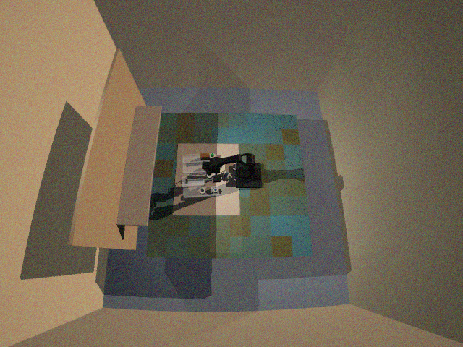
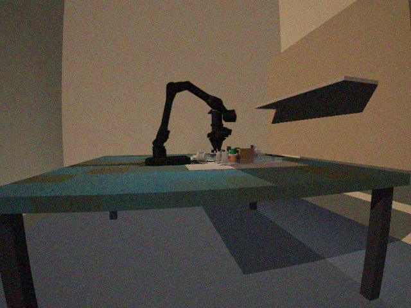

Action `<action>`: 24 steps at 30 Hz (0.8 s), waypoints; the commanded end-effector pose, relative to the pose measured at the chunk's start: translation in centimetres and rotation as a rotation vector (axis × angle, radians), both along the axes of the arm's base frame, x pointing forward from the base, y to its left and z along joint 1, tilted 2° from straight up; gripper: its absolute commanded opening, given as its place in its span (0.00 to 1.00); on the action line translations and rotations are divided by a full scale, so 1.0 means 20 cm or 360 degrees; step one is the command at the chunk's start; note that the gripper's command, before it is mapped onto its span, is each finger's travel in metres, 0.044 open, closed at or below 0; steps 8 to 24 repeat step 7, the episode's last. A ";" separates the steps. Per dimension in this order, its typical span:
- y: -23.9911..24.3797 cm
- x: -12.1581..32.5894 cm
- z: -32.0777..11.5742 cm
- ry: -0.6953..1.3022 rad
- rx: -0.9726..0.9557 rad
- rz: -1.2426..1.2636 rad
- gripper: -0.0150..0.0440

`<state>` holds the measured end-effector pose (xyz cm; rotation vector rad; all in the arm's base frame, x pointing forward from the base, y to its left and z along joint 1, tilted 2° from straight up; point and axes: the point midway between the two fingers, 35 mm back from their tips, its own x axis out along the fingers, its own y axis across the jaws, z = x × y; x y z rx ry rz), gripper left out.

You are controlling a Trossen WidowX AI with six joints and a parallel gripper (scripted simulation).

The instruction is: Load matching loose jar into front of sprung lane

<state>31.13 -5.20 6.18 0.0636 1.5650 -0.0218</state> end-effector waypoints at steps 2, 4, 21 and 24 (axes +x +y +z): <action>0.00 -0.09 0.00 0.0006 0.0002 0.0006 0.76; 0.00 -0.12 0.00 0.0007 0.0002 0.0006 0.76; 0.01 -0.18 0.00 0.0008 0.0003 0.0006 0.76; 0.01 -0.18 0.00 0.0008 0.0003 0.0006 0.76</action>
